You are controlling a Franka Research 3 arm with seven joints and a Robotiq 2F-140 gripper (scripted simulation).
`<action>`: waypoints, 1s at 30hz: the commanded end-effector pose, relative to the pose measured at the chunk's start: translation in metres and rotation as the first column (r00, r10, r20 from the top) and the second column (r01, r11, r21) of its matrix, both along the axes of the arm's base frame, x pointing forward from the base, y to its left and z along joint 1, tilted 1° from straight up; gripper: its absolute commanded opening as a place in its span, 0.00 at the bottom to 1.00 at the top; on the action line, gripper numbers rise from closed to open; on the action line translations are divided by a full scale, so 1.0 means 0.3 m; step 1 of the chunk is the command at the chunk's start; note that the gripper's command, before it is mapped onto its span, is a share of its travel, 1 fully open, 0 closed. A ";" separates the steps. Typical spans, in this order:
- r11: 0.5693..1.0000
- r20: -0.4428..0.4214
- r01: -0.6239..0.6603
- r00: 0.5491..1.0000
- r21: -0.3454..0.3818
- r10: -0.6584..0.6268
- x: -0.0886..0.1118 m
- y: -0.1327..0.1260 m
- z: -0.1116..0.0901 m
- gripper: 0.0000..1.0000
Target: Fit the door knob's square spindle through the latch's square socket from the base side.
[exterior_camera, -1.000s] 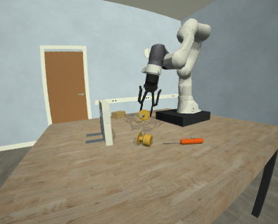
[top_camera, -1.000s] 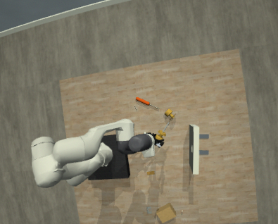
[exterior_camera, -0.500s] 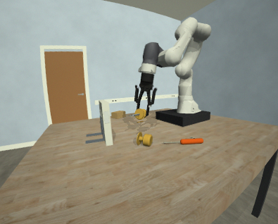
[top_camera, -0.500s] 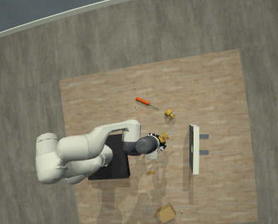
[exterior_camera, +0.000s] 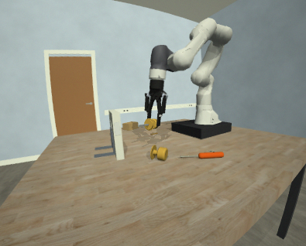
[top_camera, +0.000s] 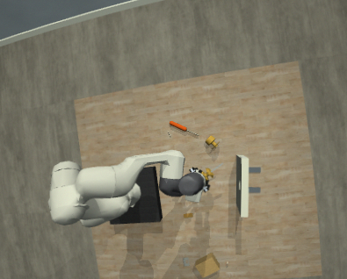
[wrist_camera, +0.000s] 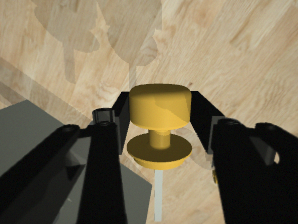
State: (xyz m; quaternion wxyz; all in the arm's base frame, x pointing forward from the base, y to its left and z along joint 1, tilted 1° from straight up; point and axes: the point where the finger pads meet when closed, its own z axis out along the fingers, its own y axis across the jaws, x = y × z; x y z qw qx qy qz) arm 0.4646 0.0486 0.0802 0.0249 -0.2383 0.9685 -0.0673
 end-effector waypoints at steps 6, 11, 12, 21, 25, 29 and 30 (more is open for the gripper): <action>0.991 -0.029 0.134 0.991 0.017 -0.134 0.004 -0.013 0.004 0.42; 0.970 -0.051 0.242 0.969 0.028 -0.240 0.010 -0.019 0.006 0.42; 0.968 -0.053 0.251 0.967 0.029 -0.249 0.021 -0.030 0.011 0.42; 0.956 -0.062 0.293 0.955 0.033 -0.290 0.051 -0.063 0.023 0.42; 0.903 -0.094 0.428 0.901 0.043 -0.423 0.058 -0.070 0.026 0.42; 0.902 -0.094 0.429 0.901 0.043 -0.424 0.082 -0.095 0.036 0.42; 0.902 -0.094 0.429 0.901 0.043 -0.424 0.090 -0.104 0.039 0.42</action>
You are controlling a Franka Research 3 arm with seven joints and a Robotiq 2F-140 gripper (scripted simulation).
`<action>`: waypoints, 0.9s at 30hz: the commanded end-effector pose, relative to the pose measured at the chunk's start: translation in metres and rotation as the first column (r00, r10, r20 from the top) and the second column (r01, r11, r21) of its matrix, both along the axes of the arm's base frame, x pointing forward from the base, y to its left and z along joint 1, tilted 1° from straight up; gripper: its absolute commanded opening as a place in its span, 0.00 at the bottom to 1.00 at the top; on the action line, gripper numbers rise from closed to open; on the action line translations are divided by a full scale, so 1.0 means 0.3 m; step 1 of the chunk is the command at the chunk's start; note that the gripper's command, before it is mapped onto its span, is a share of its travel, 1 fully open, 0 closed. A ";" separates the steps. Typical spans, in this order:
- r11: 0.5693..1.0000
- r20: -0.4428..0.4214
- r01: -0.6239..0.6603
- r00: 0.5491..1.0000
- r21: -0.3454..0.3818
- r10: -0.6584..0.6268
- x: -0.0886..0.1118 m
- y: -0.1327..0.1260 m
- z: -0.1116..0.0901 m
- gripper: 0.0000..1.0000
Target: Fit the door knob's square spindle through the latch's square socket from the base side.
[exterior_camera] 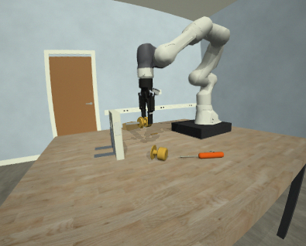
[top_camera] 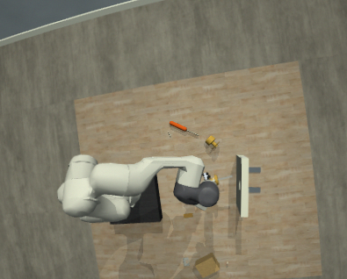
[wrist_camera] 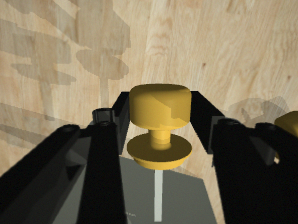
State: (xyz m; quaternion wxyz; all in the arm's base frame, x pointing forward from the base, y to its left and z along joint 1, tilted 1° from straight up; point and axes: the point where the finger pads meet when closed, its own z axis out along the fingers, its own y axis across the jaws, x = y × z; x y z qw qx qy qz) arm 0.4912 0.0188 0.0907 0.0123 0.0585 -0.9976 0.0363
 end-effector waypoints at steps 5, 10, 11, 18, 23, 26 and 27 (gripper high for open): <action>0.997 -0.021 0.081 0.997 0.009 -0.081 0.009 -0.012 0.007 0.42; 0.973 -0.050 0.228 0.973 0.027 -0.226 0.016 -0.020 0.010 0.42; 0.965 -0.057 0.260 0.964 0.030 -0.258 0.021 -0.025 0.012 0.42; 0.965 -0.057 0.260 0.964 0.030 -0.258 0.056 -0.062 0.027 0.42; 0.965 -0.057 0.260 0.964 0.030 -0.258 0.057 -0.063 0.027 0.42; 0.965 -0.057 0.260 0.964 0.030 -0.258 0.057 -0.063 0.027 0.42; 0.965 -0.057 0.260 0.964 0.030 -0.258 0.057 -0.063 0.027 0.42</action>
